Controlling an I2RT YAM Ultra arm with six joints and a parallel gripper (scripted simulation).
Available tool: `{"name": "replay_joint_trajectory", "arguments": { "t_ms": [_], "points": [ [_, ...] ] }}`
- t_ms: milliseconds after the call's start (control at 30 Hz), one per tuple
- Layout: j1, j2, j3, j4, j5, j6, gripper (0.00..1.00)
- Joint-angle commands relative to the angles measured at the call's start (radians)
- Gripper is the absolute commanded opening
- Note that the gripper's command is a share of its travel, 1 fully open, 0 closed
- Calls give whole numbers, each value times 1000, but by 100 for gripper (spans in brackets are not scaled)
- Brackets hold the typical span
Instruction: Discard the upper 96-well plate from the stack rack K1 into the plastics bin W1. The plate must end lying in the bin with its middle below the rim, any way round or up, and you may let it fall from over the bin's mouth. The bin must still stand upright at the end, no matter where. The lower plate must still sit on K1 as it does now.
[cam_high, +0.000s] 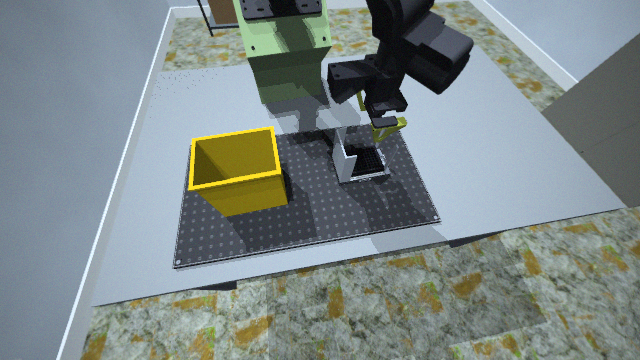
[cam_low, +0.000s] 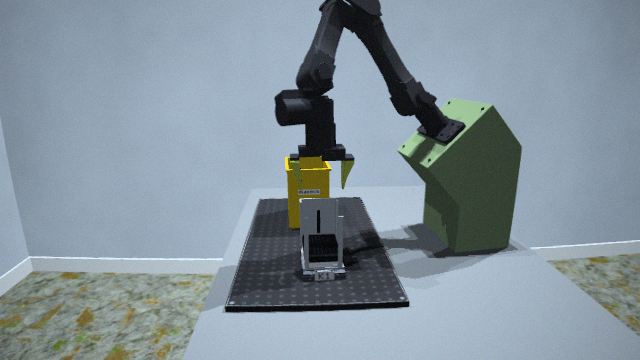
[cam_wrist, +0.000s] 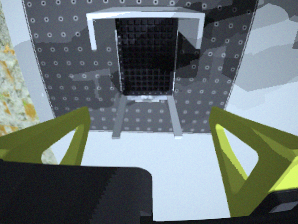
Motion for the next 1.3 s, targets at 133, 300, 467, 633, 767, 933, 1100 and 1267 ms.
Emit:
{"name": "replay_joint_trajectory", "arguments": {
  "t_ms": [133,300,467,633,767,933,1100,1267],
  "points": [
    [-11,15,-6,46,-7,-14,100],
    [-22,38,-14,80,-14,-24,100],
    [-33,62,-20,114,-21,-33,100],
    [-40,77,-24,134,-25,-39,100],
    [-48,97,-28,160,-30,-45,100],
    [-58,123,-32,193,-37,-54,100],
    [-64,139,-33,212,-41,-59,100],
    [-74,166,-35,243,-47,-66,100]
  ]
}}
